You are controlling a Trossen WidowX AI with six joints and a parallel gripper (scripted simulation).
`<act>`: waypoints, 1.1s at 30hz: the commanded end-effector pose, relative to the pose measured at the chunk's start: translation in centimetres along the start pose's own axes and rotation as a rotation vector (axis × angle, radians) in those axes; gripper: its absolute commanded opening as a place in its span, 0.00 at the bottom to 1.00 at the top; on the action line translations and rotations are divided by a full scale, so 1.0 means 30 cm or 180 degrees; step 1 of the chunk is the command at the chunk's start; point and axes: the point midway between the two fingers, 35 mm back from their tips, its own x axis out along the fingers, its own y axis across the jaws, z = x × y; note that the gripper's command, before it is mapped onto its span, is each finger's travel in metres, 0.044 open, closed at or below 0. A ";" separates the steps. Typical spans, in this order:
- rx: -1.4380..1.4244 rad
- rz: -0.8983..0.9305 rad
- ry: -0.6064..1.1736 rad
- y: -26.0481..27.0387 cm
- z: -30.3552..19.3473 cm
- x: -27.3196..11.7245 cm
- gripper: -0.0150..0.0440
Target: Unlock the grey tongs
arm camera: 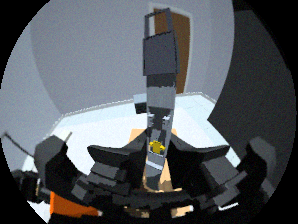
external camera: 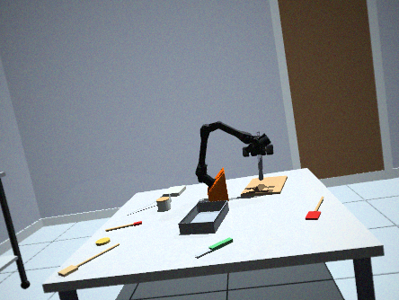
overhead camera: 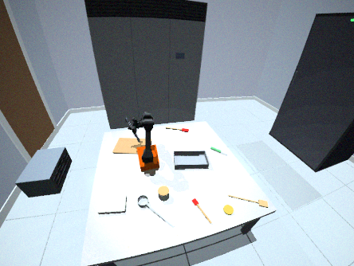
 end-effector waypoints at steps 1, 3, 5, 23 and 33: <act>-0.0054 -0.0004 -0.0047 0.002 0.018 -0.007 0.00; -0.0054 -0.0004 -0.0047 0.002 0.018 -0.007 0.00; -0.0054 -0.0004 -0.0047 0.002 0.018 -0.007 0.00; -0.0054 -0.0004 -0.0047 0.002 0.018 -0.007 0.00; 0.0018 0.0003 0.0328 -0.014 0.004 0.030 0.00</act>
